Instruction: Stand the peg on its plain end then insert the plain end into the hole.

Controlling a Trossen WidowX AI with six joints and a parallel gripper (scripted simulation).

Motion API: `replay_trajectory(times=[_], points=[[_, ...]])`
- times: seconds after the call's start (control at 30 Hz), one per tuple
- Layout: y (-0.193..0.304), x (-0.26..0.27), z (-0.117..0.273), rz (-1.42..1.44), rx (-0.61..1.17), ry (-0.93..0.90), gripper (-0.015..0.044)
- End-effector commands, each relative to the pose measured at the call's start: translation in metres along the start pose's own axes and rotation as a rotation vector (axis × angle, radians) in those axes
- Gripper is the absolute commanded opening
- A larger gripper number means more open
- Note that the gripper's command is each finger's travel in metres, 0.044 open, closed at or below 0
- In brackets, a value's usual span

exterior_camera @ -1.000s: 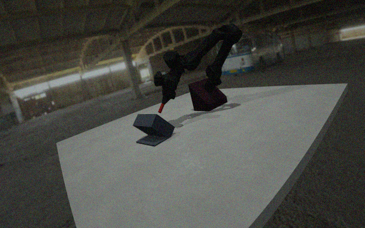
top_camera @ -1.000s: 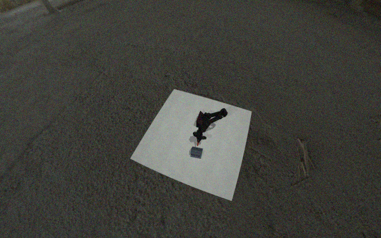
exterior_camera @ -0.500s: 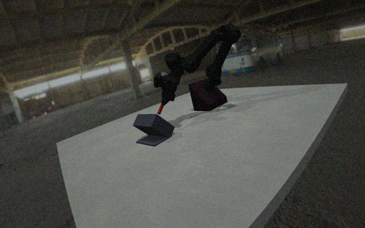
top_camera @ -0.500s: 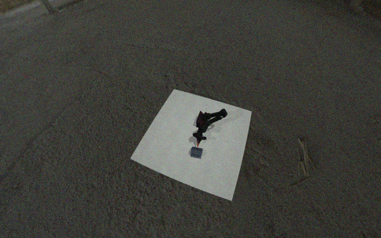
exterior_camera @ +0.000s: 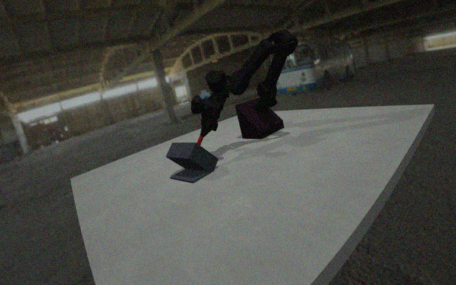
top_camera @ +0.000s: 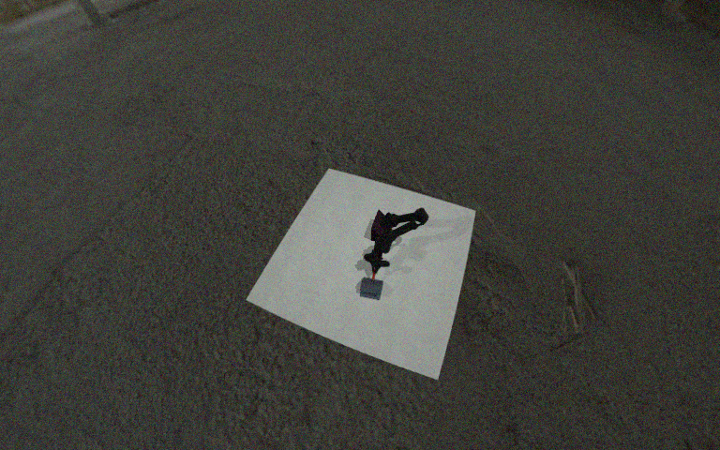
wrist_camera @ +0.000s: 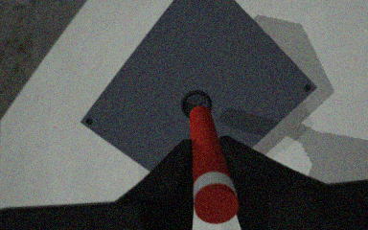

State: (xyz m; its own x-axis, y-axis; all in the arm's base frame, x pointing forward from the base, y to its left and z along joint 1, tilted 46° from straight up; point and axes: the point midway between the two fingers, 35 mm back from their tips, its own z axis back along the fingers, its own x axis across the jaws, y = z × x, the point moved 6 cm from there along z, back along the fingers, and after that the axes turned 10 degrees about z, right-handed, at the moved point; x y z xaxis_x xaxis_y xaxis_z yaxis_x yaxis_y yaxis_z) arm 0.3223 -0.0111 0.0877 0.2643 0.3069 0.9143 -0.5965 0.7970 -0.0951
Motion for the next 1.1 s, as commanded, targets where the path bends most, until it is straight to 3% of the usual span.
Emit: replay_trajectory(times=[0.0, 1.07], points=[[-0.0019, 0.0009, -0.0061, -0.001, -0.007, -0.004, 0.0000], [-0.0032, 0.0024, -0.0051, -0.001, 0.001, 0.001, 0.0000]])
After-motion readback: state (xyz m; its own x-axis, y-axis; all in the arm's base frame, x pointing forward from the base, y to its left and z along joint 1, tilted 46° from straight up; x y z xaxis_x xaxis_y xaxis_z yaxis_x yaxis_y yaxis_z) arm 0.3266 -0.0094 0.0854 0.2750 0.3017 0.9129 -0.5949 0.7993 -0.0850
